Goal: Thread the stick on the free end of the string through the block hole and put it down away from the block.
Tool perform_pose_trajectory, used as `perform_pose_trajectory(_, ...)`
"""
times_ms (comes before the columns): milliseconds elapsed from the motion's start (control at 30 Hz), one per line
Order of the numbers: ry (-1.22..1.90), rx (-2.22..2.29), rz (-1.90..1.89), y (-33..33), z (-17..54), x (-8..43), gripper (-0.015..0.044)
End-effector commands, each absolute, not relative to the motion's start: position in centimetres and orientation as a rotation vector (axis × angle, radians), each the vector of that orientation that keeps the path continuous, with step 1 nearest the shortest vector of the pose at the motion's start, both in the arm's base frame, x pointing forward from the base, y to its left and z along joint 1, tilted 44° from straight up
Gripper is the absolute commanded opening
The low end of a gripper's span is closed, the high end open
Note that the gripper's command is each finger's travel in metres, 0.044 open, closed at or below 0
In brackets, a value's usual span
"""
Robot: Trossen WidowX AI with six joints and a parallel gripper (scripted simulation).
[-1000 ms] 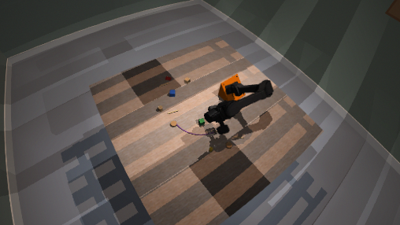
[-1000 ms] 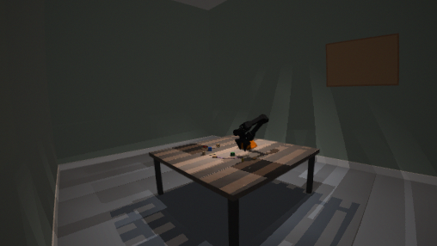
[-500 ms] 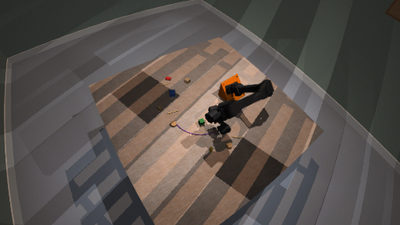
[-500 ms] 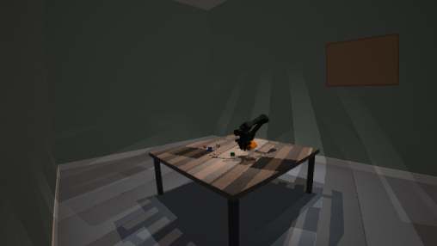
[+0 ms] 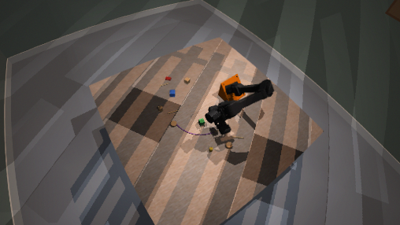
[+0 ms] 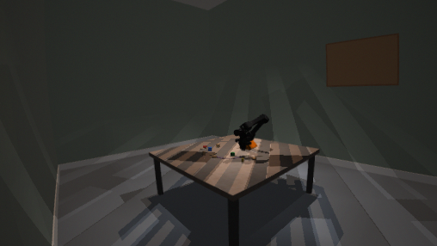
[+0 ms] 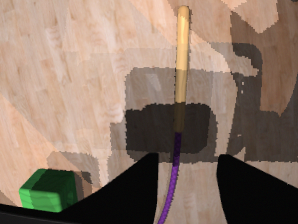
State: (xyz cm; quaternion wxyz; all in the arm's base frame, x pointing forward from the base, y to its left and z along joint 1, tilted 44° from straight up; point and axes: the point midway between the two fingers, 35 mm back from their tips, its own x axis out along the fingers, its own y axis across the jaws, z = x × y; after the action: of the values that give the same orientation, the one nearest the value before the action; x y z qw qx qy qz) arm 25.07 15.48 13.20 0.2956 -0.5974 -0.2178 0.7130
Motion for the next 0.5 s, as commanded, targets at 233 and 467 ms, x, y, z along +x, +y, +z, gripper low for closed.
perform_pose_trajectory(233, -0.583, -1.587, 1.898, 16.3, 12.3, 25.0, 0.0121)
perform_pose_trajectory(467, -0.583, -1.587, 1.898, 17.1, 11.5, 24.9, 0.0121)
